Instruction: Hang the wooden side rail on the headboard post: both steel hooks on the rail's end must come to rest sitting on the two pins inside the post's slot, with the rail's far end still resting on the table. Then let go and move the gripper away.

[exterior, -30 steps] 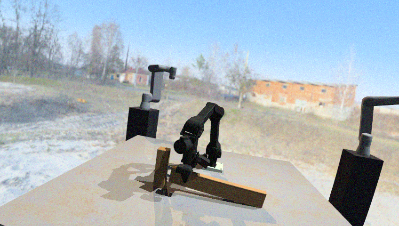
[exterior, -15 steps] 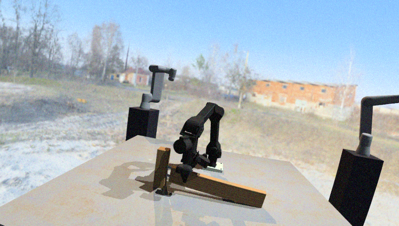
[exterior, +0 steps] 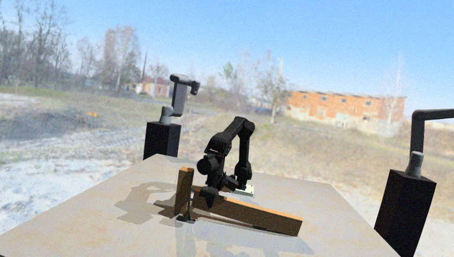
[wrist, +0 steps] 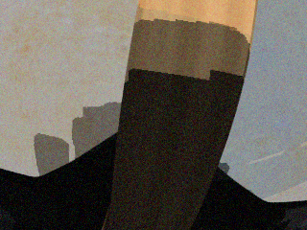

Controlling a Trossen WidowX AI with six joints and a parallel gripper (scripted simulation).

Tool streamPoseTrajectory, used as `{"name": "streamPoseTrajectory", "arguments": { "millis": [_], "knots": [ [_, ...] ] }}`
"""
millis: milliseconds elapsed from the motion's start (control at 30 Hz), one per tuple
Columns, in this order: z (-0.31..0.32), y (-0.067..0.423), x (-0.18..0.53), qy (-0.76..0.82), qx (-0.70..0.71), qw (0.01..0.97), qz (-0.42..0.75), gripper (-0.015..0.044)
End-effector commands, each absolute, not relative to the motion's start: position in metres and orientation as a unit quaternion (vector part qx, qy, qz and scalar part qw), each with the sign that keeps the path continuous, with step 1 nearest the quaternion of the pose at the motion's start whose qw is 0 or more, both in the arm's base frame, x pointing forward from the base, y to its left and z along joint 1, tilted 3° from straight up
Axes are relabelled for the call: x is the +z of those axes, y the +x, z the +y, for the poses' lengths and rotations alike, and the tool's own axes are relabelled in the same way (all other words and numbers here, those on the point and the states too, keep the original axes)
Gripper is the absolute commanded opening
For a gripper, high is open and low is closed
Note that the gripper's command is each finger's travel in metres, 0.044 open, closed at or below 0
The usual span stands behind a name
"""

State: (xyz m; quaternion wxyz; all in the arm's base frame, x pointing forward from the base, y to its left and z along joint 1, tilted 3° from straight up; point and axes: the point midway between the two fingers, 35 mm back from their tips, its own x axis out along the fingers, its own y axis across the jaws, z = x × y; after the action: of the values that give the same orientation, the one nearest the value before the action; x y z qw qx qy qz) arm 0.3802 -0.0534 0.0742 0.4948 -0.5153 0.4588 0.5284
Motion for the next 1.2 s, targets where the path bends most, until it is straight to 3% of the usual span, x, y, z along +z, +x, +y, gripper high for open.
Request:
{"name": "streamPoseTrajectory", "arguments": {
  "millis": [0,1167],
  "knots": [
    [-0.0551,0.3828,0.0796,-0.521,0.524,0.497,0.455,0.0000],
    [-0.0591,0.3811,0.0777,-0.521,0.523,0.497,0.456,0.0000]
  ]
}}
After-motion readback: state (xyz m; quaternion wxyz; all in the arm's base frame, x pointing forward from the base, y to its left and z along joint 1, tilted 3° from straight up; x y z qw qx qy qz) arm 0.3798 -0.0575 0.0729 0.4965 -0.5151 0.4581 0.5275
